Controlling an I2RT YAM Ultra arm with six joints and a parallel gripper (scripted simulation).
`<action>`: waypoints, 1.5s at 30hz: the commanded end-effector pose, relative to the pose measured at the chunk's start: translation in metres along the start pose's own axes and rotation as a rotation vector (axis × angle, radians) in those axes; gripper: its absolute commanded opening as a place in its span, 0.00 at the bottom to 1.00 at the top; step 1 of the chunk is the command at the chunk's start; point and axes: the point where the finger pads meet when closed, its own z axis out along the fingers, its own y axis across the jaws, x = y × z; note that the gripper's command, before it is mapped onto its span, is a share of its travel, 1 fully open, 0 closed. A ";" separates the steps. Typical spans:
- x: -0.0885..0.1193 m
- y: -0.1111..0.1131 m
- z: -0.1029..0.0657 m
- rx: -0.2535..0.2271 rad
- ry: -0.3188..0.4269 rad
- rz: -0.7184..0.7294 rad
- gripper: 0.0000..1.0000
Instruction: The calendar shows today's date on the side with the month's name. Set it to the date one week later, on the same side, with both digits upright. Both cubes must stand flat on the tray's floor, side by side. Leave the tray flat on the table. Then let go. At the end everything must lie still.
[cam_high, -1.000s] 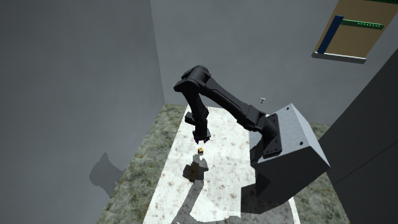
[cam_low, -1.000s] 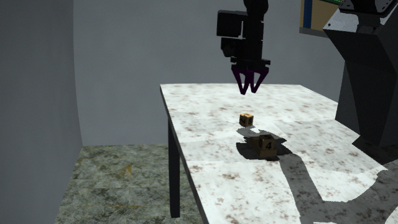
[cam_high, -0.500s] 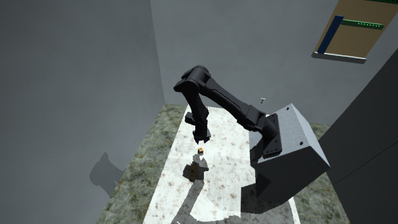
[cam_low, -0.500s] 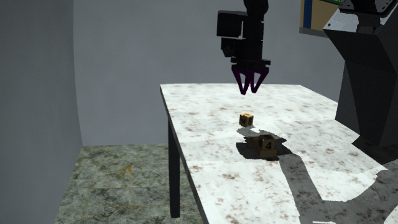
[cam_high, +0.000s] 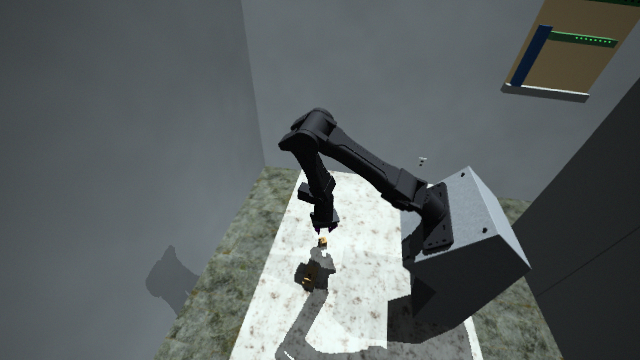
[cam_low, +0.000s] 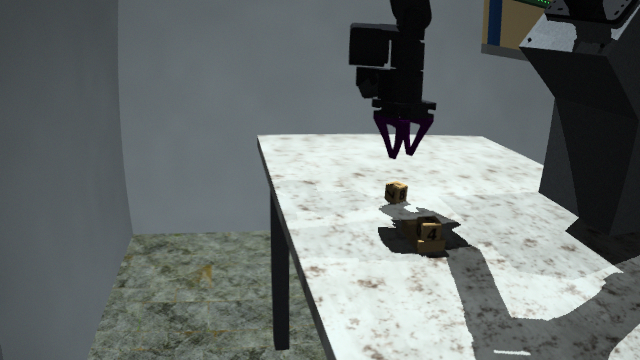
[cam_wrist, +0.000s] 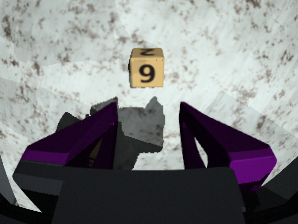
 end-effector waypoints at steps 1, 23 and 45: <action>-0.005 0.002 0.001 -0.007 -0.019 -0.001 0.45; -0.005 0.003 0.030 -0.007 -0.019 -0.001 0.45; -0.004 0.003 0.042 -0.007 -0.019 -0.001 0.45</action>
